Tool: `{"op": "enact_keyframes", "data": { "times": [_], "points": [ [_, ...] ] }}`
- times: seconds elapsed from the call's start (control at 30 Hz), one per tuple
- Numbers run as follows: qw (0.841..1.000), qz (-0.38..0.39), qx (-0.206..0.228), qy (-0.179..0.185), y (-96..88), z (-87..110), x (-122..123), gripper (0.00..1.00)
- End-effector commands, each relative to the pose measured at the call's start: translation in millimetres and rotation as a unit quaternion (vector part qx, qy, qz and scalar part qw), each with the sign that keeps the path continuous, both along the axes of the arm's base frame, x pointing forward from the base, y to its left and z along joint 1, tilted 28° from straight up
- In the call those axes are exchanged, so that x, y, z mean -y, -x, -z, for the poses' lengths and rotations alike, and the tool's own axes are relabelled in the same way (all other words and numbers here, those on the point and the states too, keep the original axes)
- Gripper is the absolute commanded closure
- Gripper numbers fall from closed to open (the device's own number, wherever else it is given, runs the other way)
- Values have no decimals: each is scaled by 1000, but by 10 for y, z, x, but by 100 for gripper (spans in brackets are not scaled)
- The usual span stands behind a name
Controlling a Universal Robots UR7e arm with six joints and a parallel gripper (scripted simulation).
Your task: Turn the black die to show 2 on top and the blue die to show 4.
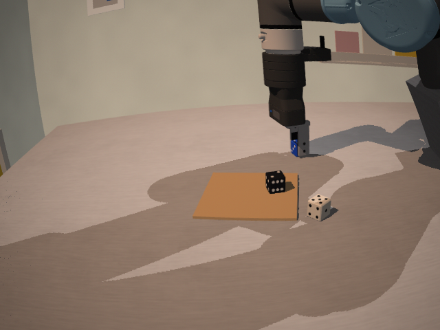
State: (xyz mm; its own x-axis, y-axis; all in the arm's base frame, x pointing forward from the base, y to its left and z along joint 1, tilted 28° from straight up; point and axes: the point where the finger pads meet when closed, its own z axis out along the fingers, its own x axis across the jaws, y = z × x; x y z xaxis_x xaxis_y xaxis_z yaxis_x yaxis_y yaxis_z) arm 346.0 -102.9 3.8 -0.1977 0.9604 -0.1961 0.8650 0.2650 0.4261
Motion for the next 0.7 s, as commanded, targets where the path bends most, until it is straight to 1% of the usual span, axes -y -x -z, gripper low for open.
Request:
{"op": "enact_keyframes", "data": {
  "times": [0.0, 0.5, 0.67],
  "points": [
    [1000, 0, 0, 0, 2, -9, 1, 51],
    [1000, 0, 0, 0, 43, -87, -7, 51],
    [1000, 0, 0, 0, 70, -140, -12, 51]
  ]
}}
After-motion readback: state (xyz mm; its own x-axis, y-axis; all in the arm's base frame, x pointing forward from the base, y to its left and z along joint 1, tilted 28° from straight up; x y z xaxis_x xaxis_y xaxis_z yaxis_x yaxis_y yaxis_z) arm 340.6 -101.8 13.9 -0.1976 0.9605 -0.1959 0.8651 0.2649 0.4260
